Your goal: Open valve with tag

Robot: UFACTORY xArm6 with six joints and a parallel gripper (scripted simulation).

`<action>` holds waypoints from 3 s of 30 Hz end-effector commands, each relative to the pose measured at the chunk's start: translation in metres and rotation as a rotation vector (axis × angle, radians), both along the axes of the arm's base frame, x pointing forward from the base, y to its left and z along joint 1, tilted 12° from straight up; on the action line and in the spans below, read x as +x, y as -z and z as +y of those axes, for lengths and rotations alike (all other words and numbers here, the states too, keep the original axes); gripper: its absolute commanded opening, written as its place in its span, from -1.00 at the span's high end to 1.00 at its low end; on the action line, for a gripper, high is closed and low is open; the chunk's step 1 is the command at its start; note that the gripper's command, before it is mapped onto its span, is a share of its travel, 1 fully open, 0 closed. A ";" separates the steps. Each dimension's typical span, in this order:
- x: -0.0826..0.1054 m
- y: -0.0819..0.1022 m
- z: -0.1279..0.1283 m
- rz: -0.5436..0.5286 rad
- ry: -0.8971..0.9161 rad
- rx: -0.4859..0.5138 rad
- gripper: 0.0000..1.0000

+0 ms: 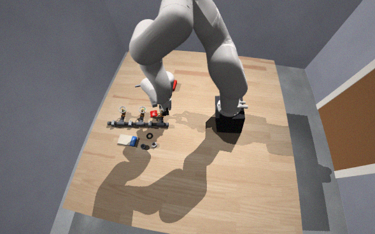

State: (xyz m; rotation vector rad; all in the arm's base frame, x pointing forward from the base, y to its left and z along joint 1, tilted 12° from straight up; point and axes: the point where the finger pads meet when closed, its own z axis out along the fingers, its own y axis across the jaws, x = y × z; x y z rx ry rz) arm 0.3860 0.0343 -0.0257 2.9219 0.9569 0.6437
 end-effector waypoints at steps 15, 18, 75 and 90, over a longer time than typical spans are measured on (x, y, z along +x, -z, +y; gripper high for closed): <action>0.001 -0.001 0.000 -0.175 -0.741 -0.402 1.00; 0.001 -0.001 0.000 -0.186 -0.777 -0.424 1.00; 0.001 -0.001 0.000 -0.189 -0.808 -0.439 -1.00; 0.001 -0.001 0.000 -0.188 -0.802 -0.436 -1.00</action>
